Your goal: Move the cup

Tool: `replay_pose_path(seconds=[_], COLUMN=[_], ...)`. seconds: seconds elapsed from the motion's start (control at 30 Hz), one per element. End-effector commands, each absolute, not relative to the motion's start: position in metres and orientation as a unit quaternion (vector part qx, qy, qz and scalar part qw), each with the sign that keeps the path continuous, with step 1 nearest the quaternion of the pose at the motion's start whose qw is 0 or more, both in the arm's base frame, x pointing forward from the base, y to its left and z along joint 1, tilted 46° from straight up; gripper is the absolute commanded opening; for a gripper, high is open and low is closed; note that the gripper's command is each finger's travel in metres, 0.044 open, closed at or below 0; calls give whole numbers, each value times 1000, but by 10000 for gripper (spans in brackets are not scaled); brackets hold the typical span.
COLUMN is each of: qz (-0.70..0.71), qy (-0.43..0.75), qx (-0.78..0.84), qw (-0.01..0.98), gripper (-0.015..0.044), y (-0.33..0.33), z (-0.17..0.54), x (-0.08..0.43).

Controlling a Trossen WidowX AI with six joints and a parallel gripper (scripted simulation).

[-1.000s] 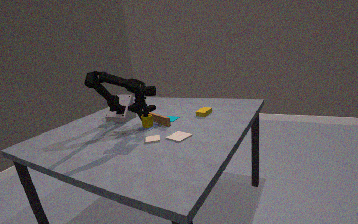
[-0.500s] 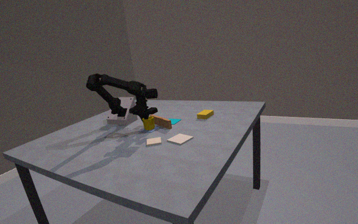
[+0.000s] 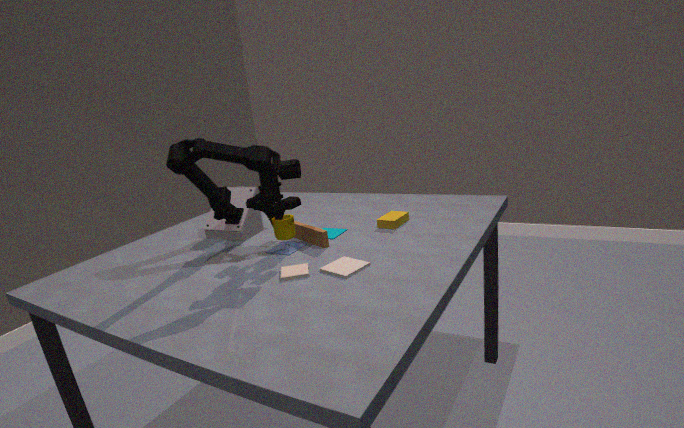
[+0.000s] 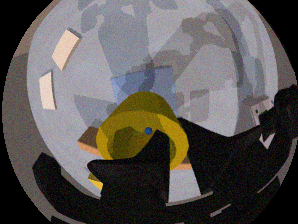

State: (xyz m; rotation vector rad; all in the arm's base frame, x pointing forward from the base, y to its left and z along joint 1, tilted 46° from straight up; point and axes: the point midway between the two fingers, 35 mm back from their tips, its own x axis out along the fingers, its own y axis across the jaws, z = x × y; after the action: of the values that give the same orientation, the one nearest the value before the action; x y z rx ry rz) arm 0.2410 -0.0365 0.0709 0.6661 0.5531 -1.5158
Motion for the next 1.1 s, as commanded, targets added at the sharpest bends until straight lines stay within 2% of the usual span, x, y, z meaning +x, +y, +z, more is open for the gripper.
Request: replay_pose_path(seconds=[0.0,0.4,1.07], qz=[-664,-666,-665], qy=[242,241,242], qx=[296,293,290], qw=[642,643,644], gripper=[0,0,0], y=[-26,-2,-4], z=[80,103,100], x=[243,241,240])
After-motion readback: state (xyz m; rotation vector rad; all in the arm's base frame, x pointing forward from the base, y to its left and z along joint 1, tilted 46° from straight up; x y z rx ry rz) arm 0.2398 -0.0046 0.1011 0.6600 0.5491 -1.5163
